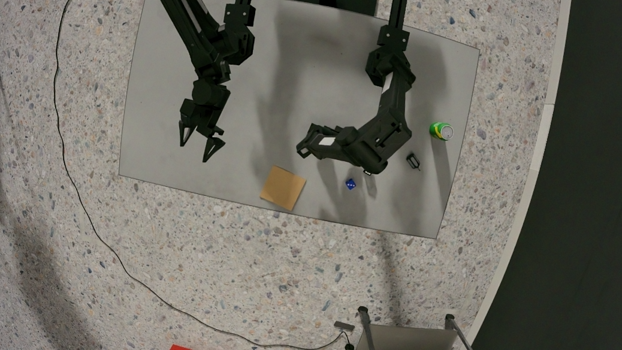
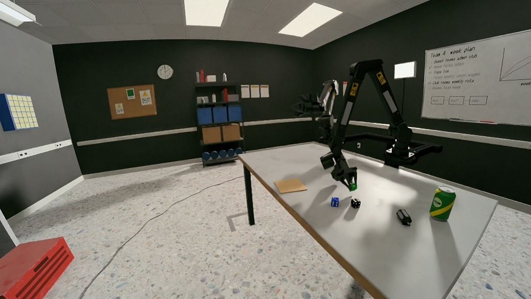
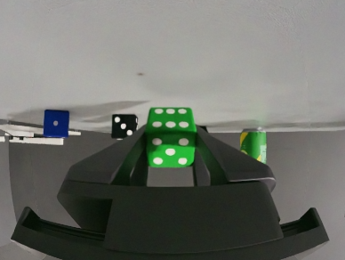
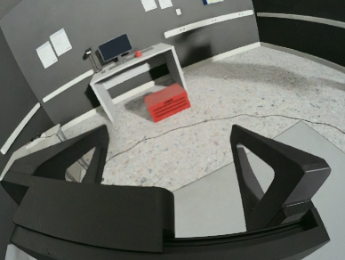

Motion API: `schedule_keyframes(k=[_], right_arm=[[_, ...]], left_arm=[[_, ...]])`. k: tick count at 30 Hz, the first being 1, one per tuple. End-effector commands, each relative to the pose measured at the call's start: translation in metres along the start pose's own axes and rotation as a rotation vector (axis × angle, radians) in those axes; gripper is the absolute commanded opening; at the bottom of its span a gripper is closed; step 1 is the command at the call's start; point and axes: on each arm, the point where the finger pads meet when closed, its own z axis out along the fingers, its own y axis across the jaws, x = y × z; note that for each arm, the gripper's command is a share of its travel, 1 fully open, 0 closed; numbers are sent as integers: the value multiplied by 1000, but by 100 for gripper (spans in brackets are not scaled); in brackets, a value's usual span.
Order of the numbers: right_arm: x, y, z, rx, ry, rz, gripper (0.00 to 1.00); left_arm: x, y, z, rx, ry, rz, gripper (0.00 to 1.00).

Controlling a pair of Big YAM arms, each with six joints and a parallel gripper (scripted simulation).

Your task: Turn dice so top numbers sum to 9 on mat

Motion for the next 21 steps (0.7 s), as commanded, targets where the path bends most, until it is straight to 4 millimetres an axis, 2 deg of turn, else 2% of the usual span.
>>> schedule_keyframes(k=[1,21], right_arm=[[-3,1,1,-1,-5,5,100],[-3,1,1,-1,-5,5,100]], left_arm=[[6,2,2,5,-1,-9,26],[0,1,7,10,3,-1,26]])
